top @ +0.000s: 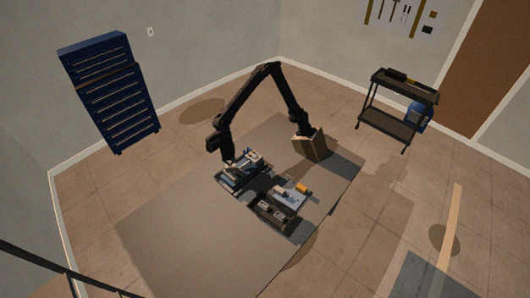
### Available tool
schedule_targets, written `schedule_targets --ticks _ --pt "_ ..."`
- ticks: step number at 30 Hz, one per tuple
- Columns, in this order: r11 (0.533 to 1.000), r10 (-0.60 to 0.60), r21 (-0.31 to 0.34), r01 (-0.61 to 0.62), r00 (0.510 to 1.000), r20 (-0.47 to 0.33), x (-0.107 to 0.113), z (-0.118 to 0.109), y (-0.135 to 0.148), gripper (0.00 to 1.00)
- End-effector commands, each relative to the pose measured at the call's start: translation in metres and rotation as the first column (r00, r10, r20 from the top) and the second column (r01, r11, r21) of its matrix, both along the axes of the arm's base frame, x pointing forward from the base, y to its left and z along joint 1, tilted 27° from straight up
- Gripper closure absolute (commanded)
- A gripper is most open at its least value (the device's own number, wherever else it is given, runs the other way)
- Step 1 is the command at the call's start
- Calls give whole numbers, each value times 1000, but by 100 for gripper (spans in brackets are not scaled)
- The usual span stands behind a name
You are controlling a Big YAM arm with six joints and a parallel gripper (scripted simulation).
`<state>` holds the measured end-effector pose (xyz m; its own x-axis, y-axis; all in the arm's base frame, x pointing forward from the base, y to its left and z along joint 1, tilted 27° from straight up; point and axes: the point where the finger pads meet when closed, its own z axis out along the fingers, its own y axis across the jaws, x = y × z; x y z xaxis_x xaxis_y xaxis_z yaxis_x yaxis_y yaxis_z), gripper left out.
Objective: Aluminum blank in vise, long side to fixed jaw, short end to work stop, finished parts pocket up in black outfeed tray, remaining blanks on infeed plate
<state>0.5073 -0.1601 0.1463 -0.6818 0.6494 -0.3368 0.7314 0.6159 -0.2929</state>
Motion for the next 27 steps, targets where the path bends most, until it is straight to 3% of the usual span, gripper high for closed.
schedule_targets --ticks 1,20,27 --pt "1000 -7 0 7 1000 2 0 -5 -11 36" --pt "1000 -6 1 6 1000 -4 -1 -28 -21 36" --pt "1000 -7 -1 7 1000 9 1 -26 -24 36"
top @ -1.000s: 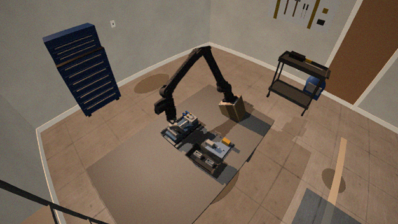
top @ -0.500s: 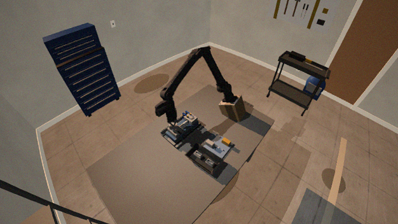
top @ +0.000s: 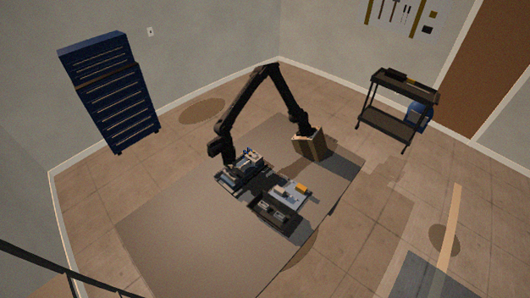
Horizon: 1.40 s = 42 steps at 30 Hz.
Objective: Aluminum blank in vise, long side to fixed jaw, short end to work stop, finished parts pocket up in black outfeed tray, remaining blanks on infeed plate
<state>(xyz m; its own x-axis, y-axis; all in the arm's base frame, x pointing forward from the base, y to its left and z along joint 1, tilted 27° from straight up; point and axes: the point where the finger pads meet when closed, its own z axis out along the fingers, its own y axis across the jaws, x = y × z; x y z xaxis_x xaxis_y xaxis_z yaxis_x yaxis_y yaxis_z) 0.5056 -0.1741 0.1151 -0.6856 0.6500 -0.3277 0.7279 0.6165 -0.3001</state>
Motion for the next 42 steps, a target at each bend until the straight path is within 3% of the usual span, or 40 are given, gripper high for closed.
schedule_targets --ticks 1,42 --pt "1000 -8 -4 8 1000 24 2 6 -10 36" --pt "1000 -11 -6 11 999 36 4 9 -12 36"
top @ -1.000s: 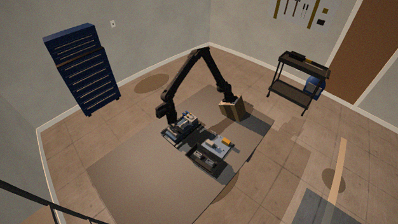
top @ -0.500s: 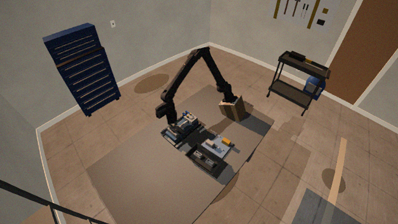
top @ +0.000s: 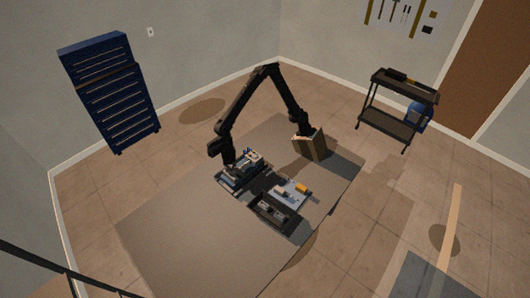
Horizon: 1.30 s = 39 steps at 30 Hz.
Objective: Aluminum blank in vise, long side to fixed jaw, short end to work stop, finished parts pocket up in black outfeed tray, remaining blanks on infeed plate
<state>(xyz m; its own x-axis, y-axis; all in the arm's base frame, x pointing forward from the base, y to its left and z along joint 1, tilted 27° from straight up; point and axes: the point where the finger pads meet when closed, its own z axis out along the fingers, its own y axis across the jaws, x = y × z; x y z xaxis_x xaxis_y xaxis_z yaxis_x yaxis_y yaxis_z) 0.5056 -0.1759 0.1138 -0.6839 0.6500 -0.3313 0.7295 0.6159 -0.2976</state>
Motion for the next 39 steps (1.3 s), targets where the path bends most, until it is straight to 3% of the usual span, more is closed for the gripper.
schedule_targets --ticks 1,39 --pt "1000 -10 -5 10 999 31 4 10 -10 36" --pt "1000 -12 -8 13 999 47 16 20 -14 36"
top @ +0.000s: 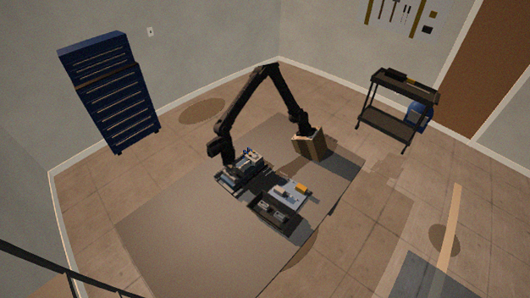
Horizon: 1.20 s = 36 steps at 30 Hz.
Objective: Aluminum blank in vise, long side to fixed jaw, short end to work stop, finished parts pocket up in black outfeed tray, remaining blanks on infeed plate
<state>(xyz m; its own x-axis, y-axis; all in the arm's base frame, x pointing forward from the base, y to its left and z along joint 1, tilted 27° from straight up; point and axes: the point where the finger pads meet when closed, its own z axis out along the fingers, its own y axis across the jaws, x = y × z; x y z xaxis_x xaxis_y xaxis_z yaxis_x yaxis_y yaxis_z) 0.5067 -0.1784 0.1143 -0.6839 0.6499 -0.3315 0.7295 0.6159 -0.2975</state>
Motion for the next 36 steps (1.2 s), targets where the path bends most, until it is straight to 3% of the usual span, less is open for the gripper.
schedule_targets --ticks 1,36 --pt "1000 -12 -7 13 999 46 15 20 -12 36" --pt "1000 -13 -6 14 999 39 14 17 -11 36"
